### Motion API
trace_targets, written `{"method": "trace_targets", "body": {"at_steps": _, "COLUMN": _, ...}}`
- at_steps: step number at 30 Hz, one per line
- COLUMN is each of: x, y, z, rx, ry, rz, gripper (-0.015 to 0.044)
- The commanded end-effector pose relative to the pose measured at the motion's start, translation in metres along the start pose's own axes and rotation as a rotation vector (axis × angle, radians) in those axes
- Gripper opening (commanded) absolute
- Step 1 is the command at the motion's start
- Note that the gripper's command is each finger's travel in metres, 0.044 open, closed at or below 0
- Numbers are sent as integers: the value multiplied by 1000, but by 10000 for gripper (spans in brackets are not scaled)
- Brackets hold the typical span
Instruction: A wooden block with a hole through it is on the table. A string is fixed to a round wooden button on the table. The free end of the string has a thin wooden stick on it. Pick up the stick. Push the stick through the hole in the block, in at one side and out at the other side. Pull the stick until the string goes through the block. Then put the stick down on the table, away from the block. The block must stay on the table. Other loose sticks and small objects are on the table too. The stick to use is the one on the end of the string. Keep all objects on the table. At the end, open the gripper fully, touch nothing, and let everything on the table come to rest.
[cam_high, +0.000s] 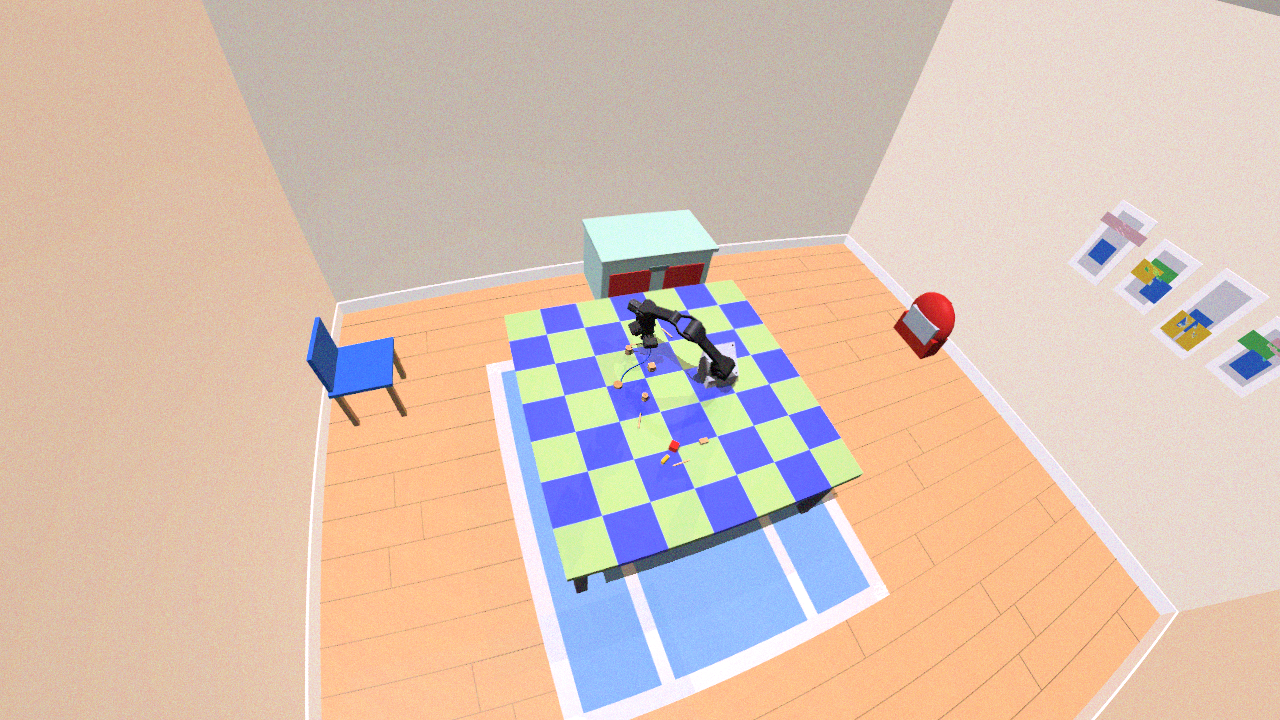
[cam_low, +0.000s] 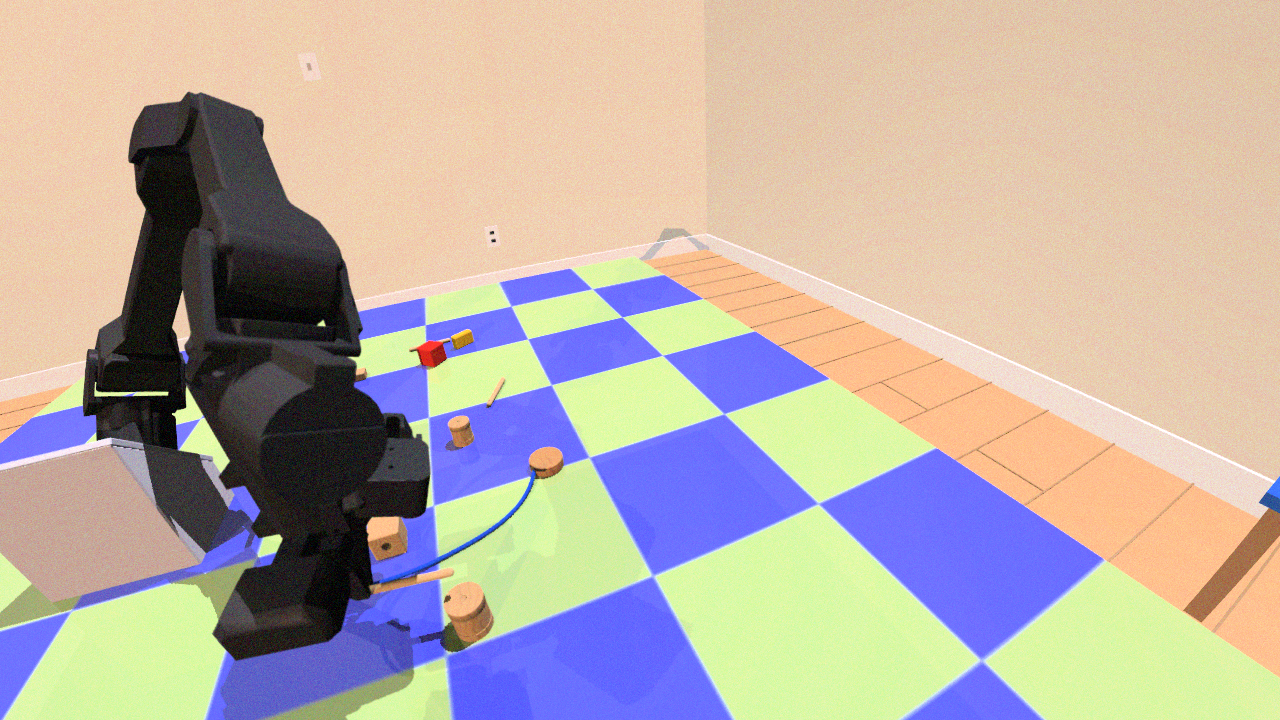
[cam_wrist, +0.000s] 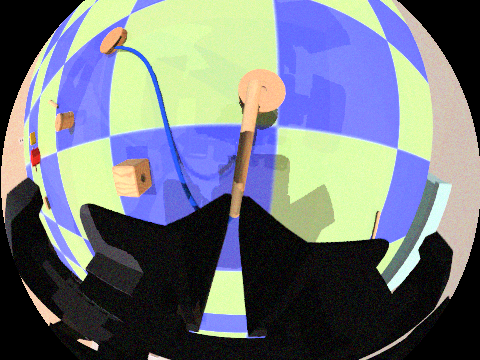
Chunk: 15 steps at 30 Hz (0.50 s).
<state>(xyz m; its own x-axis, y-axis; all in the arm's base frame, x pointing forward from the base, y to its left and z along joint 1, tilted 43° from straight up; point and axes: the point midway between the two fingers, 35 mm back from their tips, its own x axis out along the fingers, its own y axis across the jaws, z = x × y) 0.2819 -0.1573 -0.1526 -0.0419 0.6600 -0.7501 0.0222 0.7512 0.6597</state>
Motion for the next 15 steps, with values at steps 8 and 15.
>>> {"method": "trace_targets", "body": {"at_steps": 8, "x": 0, "y": 2, "z": 10, "rx": -391, "ry": -3, "rz": 2, "gripper": 0}}
{"method": "trace_targets", "body": {"at_steps": 15, "x": 1, "y": 4, "z": 17, "rx": -648, "ry": -4, "rz": 2, "gripper": 0}}
